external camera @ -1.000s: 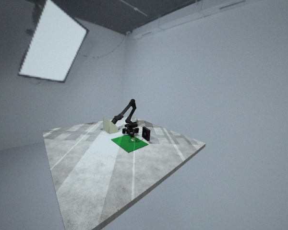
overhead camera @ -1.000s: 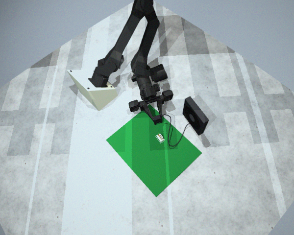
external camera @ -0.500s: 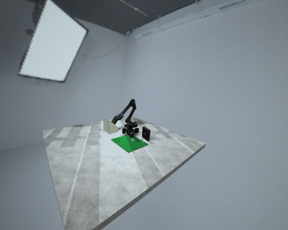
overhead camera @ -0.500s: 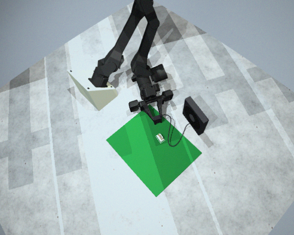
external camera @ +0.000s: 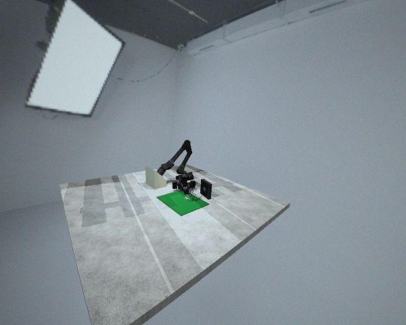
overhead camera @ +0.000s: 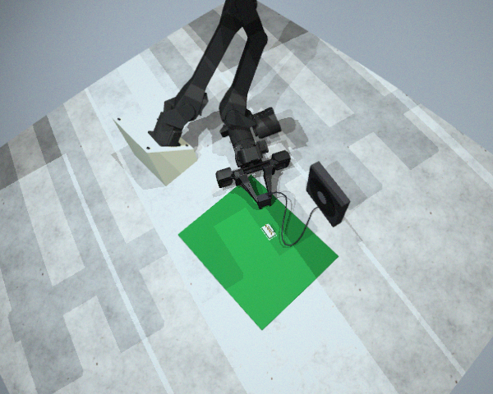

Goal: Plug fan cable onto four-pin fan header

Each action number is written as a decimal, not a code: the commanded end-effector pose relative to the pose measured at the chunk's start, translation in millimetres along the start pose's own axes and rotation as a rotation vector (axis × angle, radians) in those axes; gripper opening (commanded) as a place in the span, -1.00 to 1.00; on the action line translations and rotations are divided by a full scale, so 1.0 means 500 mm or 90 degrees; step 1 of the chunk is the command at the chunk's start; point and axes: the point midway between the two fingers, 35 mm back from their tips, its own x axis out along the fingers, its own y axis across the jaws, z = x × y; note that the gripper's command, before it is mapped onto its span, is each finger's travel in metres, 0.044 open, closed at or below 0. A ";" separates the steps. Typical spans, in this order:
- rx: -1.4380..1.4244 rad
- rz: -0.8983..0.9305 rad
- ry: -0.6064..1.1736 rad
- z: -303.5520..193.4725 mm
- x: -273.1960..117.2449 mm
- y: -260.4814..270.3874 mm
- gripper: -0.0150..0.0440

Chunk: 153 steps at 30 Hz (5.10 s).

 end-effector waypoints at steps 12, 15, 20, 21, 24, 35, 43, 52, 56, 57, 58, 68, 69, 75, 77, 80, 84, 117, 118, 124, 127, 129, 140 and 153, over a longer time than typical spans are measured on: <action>0.000 0.000 0.000 0.000 0.000 0.000 0.20; 0.000 0.000 0.000 0.000 0.000 0.000 0.20; 0.000 0.000 0.000 0.000 0.000 0.000 0.20; 0.000 0.000 0.000 0.000 0.000 0.000 0.20; 0.000 0.000 0.000 0.000 0.000 0.000 0.20; 0.005 -0.017 0.014 -0.008 -0.039 0.002 0.20; 0.007 -0.025 0.018 -0.003 -0.076 0.003 0.20; 0.007 -0.026 0.016 0.015 -0.119 0.003 0.20; 0.006 -0.024 0.014 0.026 -0.138 0.002 0.20; 0.006 -0.023 0.013 0.030 -0.143 0.002 0.20; 0.005 -0.022 0.013 0.033 -0.147 0.002 0.20; 0.003 -0.005 0.004 0.076 -0.193 0.000 0.20; 0.002 -0.003 0.003 0.080 -0.196 0.000 0.20; -0.034 -0.044 0.013 0.082 -0.190 -0.011 0.20; -0.054 -0.068 0.021 0.083 -0.185 -0.017 0.20; -0.082 -0.103 0.034 0.083 -0.179 -0.027 0.20; -0.118 -0.148 0.056 0.083 -0.173 -0.040 0.20; -0.301 -0.407 0.368 0.080 -0.162 -0.119 0.20; -0.303 -0.411 0.380 0.080 -0.162 -0.120 0.20; -0.311 -0.425 0.454 0.079 -0.166 -0.125 0.20; -0.313 -0.428 0.491 0.079 -0.168 -0.126 0.20; -0.313 -0.428 0.516 0.079 -0.169 -0.126 0.20; -0.299 -0.403 0.648 0.080 -0.175 -0.120 0.20; -0.257 -0.322 0.781 0.090 -0.177 -0.099 0.20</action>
